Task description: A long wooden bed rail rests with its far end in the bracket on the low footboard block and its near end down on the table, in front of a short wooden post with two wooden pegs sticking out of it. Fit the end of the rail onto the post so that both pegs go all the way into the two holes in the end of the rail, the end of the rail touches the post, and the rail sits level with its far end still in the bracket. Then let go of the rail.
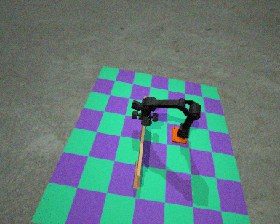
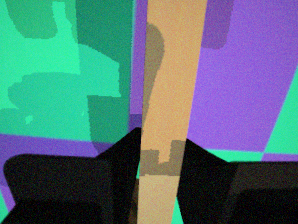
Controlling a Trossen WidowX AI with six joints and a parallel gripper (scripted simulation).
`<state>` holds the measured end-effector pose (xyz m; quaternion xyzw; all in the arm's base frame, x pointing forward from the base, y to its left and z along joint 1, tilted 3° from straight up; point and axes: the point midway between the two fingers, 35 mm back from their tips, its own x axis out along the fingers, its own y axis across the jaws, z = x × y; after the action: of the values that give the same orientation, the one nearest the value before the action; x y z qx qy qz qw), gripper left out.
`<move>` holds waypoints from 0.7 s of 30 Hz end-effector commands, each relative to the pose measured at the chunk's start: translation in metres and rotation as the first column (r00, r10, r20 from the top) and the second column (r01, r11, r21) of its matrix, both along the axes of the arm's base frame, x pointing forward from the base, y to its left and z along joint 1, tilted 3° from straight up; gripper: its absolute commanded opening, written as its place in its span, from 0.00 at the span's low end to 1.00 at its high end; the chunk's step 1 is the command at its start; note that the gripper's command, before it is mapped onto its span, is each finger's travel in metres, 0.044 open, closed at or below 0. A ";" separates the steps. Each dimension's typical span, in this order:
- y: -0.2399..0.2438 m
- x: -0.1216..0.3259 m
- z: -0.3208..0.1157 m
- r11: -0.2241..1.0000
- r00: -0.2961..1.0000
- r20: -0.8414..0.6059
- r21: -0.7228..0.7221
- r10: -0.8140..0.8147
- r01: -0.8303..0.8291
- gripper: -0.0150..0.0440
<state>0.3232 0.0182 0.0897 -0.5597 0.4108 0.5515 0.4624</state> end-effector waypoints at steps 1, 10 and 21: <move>-0.002 0.002 0.002 1.000 1.000 0.004 -0.002 0.002 -0.002 0.25; -0.005 0.003 0.002 1.000 1.000 0.004 -0.002 0.002 -0.002 0.25; -0.008 0.004 0.002 1.000 1.000 0.004 -0.002 0.002 -0.002 0.25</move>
<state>0.3251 0.0121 0.0905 -0.5597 0.4112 0.5520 0.4615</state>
